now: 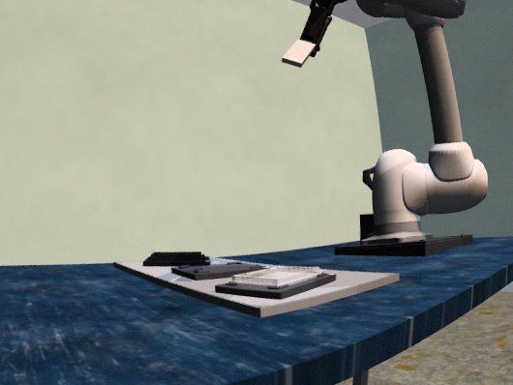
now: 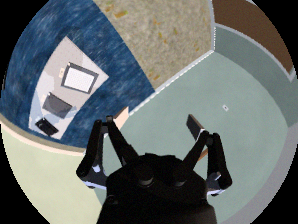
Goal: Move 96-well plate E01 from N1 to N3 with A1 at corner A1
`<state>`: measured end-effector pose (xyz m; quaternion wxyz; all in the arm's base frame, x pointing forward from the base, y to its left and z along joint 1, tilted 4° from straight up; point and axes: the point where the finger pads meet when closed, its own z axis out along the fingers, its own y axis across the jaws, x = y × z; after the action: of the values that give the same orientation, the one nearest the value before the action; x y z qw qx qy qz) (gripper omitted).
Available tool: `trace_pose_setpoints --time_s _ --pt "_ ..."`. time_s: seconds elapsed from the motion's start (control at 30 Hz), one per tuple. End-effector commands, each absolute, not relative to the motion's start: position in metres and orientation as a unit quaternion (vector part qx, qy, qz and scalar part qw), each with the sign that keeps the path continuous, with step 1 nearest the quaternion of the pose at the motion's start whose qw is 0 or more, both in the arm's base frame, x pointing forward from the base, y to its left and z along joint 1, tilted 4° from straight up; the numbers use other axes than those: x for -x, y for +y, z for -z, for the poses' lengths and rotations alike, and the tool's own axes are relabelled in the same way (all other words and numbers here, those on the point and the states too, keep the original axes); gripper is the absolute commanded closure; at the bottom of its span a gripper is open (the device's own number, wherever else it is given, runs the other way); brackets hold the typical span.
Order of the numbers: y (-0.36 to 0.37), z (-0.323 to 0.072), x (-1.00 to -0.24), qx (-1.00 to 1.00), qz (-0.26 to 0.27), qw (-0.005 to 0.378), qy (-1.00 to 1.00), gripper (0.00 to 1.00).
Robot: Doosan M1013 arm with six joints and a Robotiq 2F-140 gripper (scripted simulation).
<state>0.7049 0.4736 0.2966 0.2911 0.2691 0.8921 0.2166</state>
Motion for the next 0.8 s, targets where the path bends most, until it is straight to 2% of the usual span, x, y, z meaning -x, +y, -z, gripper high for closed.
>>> trace_pose_setpoints --time_s 0.0,0.33,0.4,0.43,0.77 --pt "0.453 -0.288 -0.713 -0.307 -0.213 0.281 0.884 0.00" --pt "0.299 -0.228 -0.751 -0.593 -0.184 0.209 0.755 0.00" --pt "0.299 -0.228 -0.751 -0.593 -0.184 0.209 0.755 0.00" --pt "0.261 -0.214 -0.754 -0.653 -0.175 0.193 0.711 0.00" --pt "0.121 -0.163 -0.750 -0.839 -0.134 0.138 0.509 0.00"
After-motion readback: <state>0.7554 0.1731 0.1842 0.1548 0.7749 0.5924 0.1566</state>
